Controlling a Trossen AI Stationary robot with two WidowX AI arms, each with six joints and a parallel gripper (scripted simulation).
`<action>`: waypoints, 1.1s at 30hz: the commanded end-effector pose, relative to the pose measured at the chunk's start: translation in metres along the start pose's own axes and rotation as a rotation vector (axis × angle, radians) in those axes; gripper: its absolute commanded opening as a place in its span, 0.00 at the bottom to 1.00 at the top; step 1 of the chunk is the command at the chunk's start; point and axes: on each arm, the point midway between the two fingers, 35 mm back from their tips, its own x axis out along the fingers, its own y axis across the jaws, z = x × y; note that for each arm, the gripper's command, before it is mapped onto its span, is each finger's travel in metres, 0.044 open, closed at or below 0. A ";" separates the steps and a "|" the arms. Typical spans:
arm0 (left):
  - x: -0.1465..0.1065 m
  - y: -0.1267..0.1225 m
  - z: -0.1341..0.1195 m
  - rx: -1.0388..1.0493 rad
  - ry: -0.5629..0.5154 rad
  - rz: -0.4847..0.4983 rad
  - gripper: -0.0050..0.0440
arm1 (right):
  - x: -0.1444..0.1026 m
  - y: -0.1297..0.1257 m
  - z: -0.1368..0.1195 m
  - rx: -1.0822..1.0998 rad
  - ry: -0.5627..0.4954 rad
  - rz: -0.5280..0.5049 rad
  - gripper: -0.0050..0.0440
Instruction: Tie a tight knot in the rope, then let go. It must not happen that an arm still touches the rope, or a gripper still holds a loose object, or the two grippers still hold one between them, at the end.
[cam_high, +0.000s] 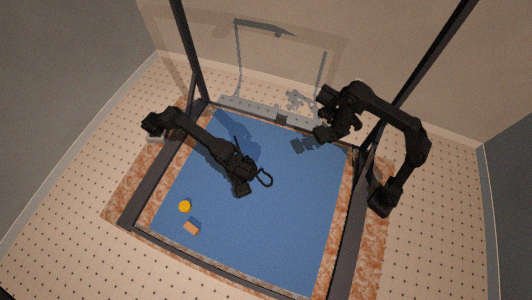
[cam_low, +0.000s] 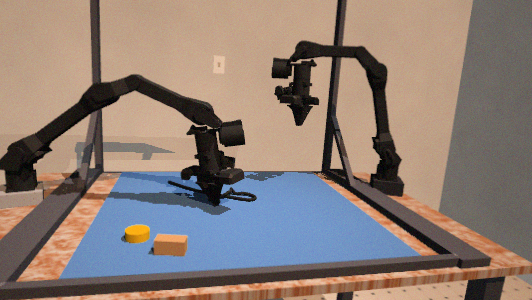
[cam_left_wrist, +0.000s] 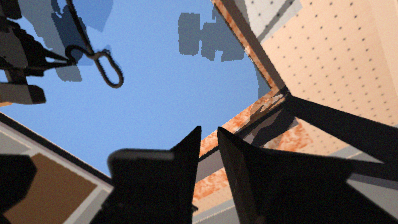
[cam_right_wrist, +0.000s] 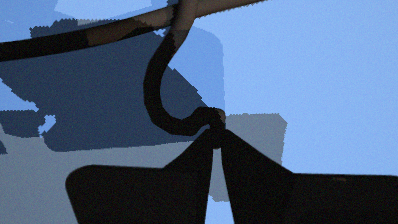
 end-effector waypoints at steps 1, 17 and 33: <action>-0.008 0.000 -0.002 -0.007 -0.023 0.015 0.28 | -0.014 -0.007 0.007 -0.006 -0.022 -0.032 0.14; -0.008 0.000 -0.002 -0.007 -0.023 0.015 0.28 | -0.013 -0.005 0.024 -0.005 -0.026 -0.028 0.14; -0.008 0.000 -0.002 -0.007 -0.023 0.015 0.28 | -0.013 -0.004 0.032 -0.005 -0.030 -0.030 0.14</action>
